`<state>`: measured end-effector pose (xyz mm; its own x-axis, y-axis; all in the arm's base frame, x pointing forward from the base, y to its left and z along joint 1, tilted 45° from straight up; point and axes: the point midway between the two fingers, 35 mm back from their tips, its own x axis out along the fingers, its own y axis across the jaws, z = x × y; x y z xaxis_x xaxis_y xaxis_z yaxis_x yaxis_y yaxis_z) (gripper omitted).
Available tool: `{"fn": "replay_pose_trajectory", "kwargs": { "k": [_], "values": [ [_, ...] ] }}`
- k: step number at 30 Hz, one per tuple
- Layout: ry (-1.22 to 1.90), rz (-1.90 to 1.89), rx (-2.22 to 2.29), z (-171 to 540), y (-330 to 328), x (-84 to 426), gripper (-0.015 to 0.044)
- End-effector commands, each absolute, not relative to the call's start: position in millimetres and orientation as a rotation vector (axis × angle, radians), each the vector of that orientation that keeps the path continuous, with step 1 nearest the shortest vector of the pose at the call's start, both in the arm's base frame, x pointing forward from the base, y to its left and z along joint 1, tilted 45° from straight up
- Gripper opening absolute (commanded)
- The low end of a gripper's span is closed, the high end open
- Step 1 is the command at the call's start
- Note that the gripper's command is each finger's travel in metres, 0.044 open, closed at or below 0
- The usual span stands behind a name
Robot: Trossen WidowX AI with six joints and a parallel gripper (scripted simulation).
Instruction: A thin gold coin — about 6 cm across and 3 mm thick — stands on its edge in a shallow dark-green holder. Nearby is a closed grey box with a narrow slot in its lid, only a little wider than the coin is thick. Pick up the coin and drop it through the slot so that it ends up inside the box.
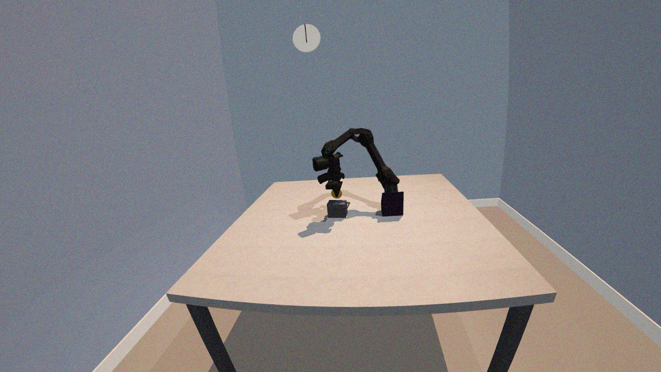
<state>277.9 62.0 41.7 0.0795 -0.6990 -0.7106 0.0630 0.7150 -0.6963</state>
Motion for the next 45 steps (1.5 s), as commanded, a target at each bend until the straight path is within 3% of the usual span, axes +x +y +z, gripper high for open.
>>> {"fn": "replay_pose_trajectory", "kwargs": {
  "k": [1, 45],
  "values": [
    [1.386, -0.62, -0.573, 42.8, 60.8, 277.9, 0.0],
    [1.38, -0.628, -0.565, 39.9, 66.6, 280.5, 0.0]
  ]
}}
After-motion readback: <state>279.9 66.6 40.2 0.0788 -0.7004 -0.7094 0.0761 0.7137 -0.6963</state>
